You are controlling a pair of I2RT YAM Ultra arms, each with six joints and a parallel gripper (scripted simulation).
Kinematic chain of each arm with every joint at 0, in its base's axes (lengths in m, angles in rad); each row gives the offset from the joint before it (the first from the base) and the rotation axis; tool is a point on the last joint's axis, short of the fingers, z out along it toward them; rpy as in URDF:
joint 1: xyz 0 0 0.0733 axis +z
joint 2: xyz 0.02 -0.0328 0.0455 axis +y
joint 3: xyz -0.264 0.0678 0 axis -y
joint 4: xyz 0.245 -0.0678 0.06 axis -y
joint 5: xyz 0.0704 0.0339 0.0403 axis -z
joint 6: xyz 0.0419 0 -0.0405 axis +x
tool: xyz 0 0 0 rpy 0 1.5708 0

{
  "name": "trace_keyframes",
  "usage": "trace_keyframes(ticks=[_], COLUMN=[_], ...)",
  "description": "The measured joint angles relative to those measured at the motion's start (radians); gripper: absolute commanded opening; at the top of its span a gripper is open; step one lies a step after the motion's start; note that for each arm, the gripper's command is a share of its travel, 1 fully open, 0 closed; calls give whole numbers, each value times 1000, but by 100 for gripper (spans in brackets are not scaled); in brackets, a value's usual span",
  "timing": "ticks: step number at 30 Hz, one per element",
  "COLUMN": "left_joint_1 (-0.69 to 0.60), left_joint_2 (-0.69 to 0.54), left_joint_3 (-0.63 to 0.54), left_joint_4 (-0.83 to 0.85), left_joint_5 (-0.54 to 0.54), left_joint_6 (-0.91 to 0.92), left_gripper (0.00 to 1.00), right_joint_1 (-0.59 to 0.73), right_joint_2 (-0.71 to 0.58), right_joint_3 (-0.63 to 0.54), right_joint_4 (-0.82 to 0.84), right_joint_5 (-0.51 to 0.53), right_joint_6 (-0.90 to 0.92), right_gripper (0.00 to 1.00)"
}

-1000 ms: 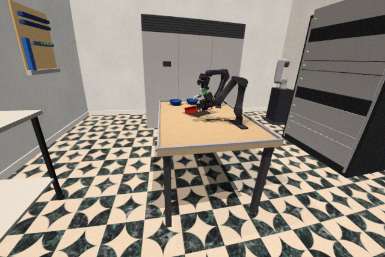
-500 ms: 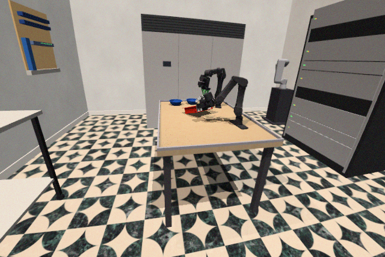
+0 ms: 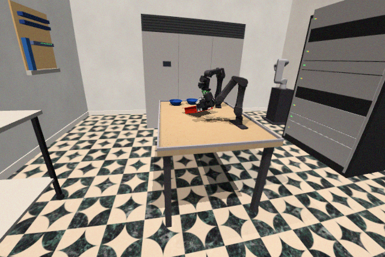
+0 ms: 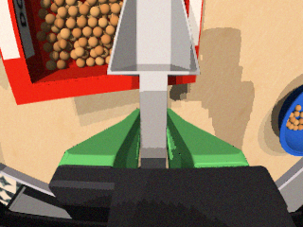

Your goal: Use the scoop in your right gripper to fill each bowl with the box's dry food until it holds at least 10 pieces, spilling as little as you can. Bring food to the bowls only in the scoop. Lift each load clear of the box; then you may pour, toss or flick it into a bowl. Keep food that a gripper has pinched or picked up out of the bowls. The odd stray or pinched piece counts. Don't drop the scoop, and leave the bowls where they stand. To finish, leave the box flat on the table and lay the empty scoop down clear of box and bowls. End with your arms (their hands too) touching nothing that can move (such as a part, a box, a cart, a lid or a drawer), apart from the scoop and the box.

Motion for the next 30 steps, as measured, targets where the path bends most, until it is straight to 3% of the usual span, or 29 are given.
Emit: trace_keyframes(ticks=[30], left_joint_1=[0], left_joint_2=[0], left_joint_3=[0], left_joint_4=[0], left_joint_5=[0], left_joint_6=[0], left_gripper=[0], right_joint_1=[-15], right_joint_2=[164], right_joint_3=[-3], right_joint_4=[19], right_joint_5=[-18], right_joint_6=[-14], right_gripper=[0])
